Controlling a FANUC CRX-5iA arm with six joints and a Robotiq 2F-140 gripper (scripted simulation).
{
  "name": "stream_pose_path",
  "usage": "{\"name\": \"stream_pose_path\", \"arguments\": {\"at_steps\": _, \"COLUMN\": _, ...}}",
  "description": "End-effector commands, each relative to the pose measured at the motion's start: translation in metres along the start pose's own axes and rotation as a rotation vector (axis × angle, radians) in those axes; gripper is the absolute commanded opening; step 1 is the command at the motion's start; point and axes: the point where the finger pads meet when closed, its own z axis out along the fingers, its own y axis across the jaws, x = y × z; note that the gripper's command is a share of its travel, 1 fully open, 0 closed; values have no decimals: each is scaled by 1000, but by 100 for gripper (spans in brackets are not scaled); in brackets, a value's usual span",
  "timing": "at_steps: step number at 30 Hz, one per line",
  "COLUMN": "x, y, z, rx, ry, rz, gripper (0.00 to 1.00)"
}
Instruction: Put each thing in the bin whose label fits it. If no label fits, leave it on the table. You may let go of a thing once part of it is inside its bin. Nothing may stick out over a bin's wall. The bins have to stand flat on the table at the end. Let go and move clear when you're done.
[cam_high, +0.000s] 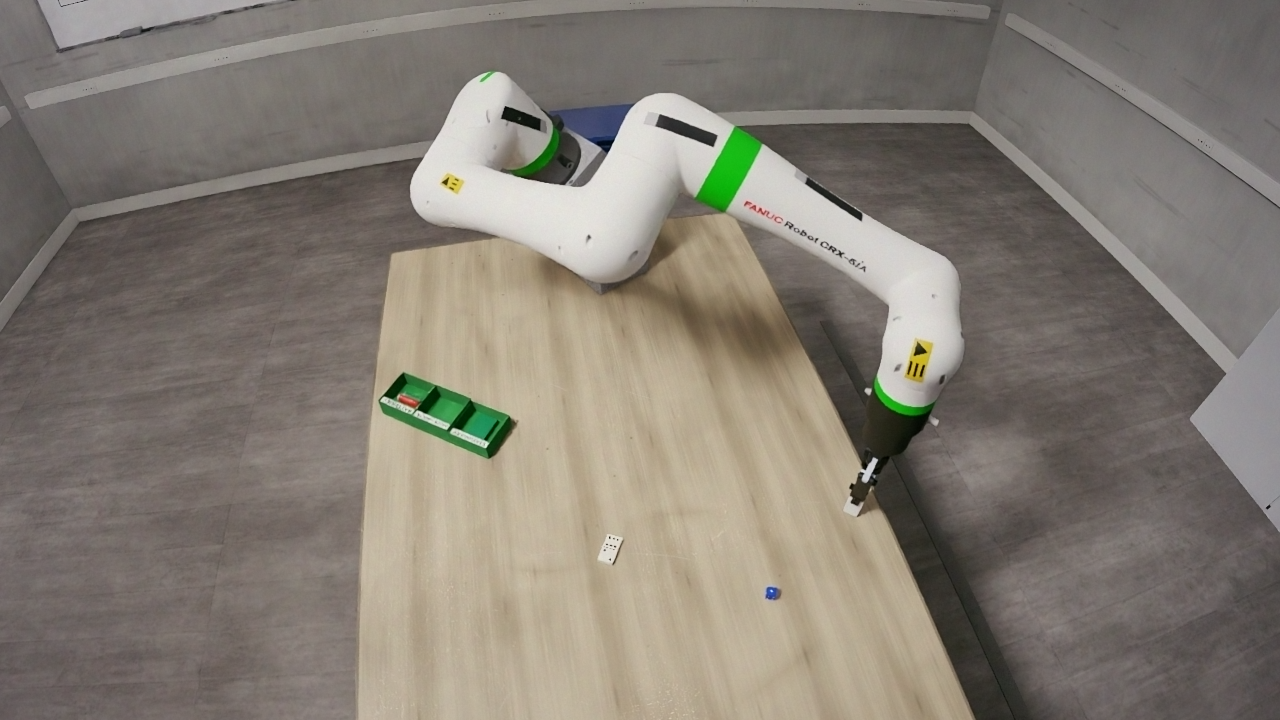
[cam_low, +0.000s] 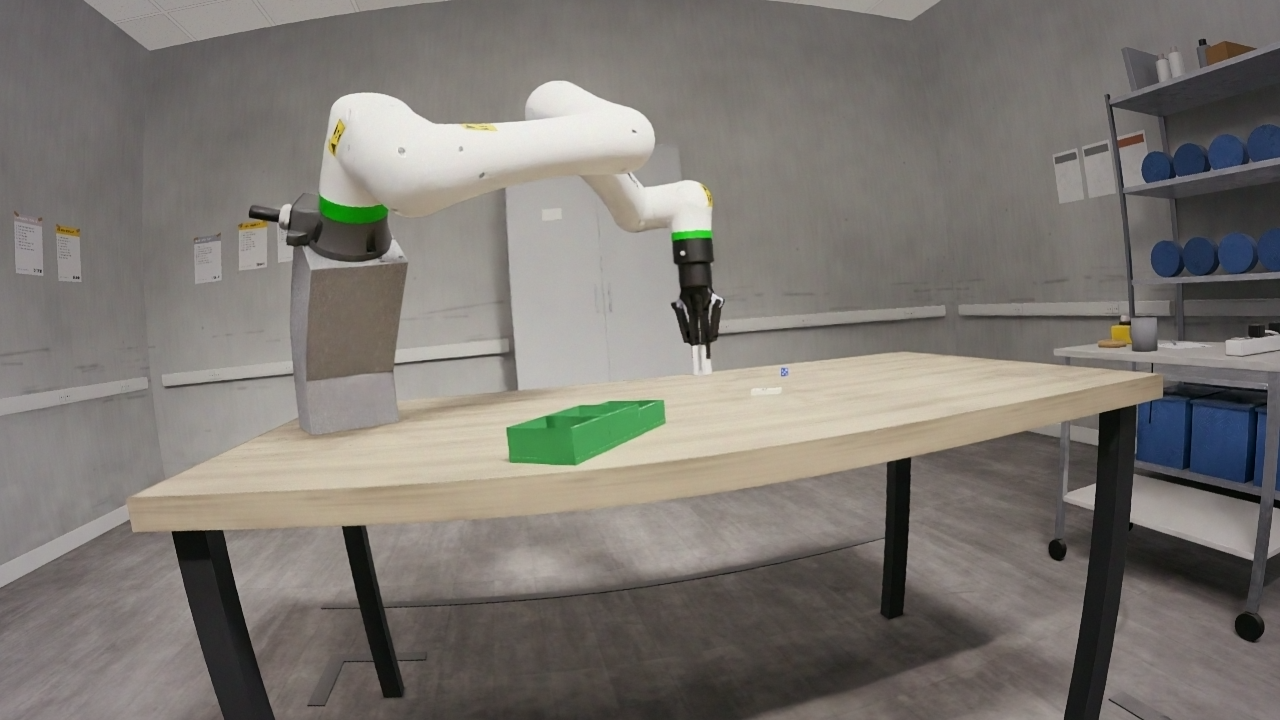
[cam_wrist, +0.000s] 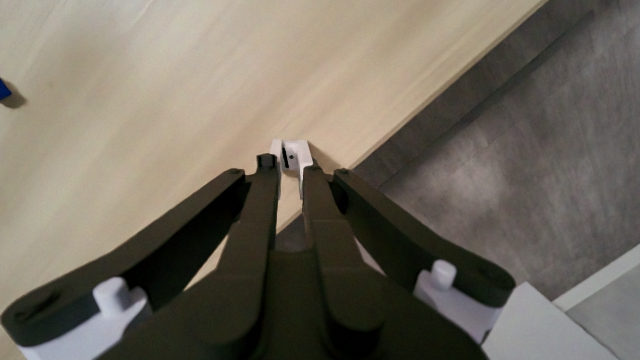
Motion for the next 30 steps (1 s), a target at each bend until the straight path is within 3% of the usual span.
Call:
{"name": "stream_pose_path", "arguments": {"at_steps": 1, "x": 0, "y": 0, "z": 0, "rx": 0, "ry": 0, "rz": 0, "gripper": 15}}
{"name": "stream_pose_path", "arguments": {"at_steps": 30, "x": 0, "y": 0, "z": -4, "rx": 0, "ry": 0, "rz": 0, "gripper": 15}}
